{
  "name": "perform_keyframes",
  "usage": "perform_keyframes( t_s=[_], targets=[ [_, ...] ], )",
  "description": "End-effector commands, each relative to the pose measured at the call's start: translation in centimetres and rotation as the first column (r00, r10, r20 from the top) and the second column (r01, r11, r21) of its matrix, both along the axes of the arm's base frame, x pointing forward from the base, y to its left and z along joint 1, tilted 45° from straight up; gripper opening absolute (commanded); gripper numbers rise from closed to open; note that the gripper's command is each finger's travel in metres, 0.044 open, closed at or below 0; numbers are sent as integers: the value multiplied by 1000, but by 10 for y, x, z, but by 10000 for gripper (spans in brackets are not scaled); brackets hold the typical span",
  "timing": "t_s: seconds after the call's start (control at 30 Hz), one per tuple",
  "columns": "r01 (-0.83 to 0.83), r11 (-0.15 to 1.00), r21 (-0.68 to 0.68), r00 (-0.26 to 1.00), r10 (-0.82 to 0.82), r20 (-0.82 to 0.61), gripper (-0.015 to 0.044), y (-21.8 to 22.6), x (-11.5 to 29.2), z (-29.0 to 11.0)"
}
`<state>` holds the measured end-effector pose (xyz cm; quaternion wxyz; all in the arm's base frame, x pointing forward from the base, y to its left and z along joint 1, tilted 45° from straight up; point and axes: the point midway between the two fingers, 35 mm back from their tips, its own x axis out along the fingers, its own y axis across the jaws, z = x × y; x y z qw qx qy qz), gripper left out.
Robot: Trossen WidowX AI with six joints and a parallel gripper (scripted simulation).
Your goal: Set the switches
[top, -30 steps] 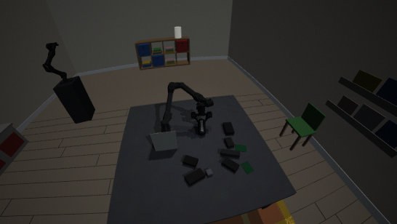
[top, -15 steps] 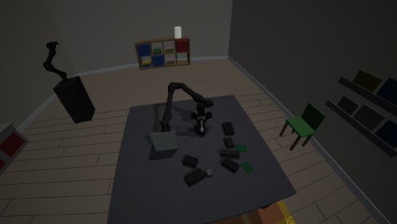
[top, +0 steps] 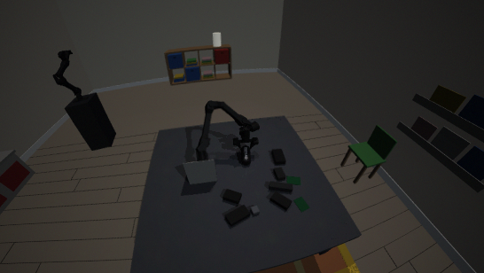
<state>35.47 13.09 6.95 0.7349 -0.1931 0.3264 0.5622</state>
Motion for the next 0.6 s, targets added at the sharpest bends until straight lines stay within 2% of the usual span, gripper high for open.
perform_keyframes(
  t_s=[0.0, 0.57],
  targets=[
    [10, 1000, -8, 1000, -10, -14, 338, 0, 0, -5],
    [10, 1000, -7, 1000, -10, -14, 338, 11, 3, -12]
  ],
)
